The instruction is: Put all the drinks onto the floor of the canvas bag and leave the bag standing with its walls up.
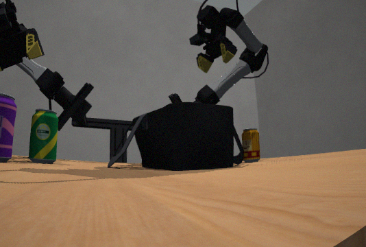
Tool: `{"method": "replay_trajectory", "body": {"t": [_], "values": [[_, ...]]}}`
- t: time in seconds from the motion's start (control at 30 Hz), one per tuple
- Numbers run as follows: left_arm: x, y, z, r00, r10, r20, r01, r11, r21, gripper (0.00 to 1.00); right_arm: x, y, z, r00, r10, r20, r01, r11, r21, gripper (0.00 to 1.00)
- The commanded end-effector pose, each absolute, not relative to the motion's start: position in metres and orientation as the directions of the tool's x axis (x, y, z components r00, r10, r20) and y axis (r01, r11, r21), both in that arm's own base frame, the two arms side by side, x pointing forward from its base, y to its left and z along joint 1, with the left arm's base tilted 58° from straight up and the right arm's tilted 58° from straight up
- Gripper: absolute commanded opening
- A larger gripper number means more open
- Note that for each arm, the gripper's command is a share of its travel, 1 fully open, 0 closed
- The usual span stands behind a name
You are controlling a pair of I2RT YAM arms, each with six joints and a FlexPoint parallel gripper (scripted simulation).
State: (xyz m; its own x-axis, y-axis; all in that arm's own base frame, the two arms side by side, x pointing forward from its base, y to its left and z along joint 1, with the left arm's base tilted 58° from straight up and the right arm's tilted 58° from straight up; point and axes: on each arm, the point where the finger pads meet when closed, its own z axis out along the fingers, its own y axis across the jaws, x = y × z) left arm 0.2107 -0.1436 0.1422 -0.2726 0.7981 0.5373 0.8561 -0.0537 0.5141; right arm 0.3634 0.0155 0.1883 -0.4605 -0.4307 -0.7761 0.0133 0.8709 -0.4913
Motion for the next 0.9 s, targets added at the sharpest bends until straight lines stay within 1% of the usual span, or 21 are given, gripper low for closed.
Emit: {"method": "replay_trajectory", "body": {"t": [0.0,0.1,0.27,0.43,0.57,0.67,0.7,0.87], "values": [[0.207,-0.153,0.148,-0.27,0.818,0.509,0.852,-0.044,0.522,1.0,0.362,0.008,0.191,-0.458,-0.502,-0.733,0.085,0.796,-0.599,0.84],[0.207,-0.153,0.148,-0.27,0.818,0.509,0.852,-0.044,0.522,1.0,0.347,0.007,0.162,-0.523,-0.571,-0.632,0.046,0.722,-0.69,0.84],[0.207,-0.153,0.148,-0.27,0.818,0.509,0.852,-0.044,0.522,1.0,0.315,0.0,0.115,-0.61,-0.681,-0.405,-0.055,0.547,-0.836,0.84],[0.207,-0.153,0.148,-0.27,0.818,0.509,0.852,-0.044,0.522,1.0,0.298,0.001,0.093,-0.619,-0.723,-0.307,-0.123,0.475,-0.871,0.84],[0.207,-0.153,0.148,-0.27,0.818,0.509,0.852,-0.044,0.522,1.0,0.294,0.001,0.087,-0.619,-0.731,-0.288,-0.143,0.465,-0.874,0.84],[0.207,-0.153,0.148,-0.27,0.818,0.509,0.852,-0.044,0.522,1.0,0.298,-0.001,0.092,-0.616,-0.712,-0.337,-0.119,0.508,-0.853,0.84],[0.207,-0.153,0.148,-0.27,0.818,0.509,0.852,-0.044,0.522,1.0,0.293,0.001,0.076,-0.616,-0.726,-0.305,-0.18,0.507,-0.843,0.84],[0.207,-0.153,0.148,-0.27,0.818,0.509,0.852,-0.044,0.522,1.0,0.3,0.001,0.078,-0.596,-0.734,-0.325,-0.17,0.511,-0.842,0.84]]}}
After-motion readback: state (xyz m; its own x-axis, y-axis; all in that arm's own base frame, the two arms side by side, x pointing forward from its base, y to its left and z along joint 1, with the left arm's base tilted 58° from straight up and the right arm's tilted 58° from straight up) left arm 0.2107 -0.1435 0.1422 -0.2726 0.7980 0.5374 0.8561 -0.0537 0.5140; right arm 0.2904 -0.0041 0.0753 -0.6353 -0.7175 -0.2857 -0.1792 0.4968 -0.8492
